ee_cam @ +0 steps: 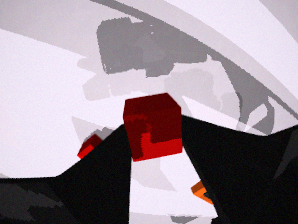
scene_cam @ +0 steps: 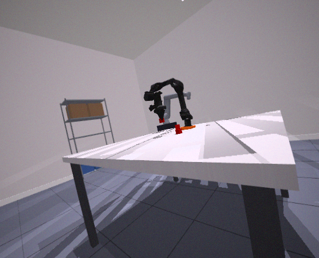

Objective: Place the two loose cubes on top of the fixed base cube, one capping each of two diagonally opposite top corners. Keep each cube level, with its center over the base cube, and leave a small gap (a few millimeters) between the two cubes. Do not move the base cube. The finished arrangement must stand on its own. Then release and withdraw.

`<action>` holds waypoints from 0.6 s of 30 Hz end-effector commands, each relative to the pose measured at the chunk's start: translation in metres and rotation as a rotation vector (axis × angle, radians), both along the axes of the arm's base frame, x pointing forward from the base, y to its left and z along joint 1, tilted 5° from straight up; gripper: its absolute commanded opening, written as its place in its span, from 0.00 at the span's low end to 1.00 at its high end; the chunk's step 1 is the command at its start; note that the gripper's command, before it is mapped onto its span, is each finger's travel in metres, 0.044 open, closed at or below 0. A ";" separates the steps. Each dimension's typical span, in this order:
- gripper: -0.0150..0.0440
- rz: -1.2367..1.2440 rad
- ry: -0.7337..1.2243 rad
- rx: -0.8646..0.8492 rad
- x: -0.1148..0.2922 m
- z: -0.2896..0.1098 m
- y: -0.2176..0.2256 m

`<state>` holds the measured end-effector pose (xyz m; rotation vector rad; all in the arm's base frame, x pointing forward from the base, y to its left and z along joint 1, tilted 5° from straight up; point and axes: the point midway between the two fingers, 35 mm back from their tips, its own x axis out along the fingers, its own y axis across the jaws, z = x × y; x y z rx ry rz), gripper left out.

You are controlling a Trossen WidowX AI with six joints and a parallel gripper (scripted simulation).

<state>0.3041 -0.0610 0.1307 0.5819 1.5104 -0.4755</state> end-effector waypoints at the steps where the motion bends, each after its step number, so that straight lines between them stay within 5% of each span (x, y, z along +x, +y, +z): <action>1: 0.43 0.108 -0.019 0.001 0.005 0.002 0.013; 18: 0.43 0.568 -0.055 -0.001 0.013 0.004 0.065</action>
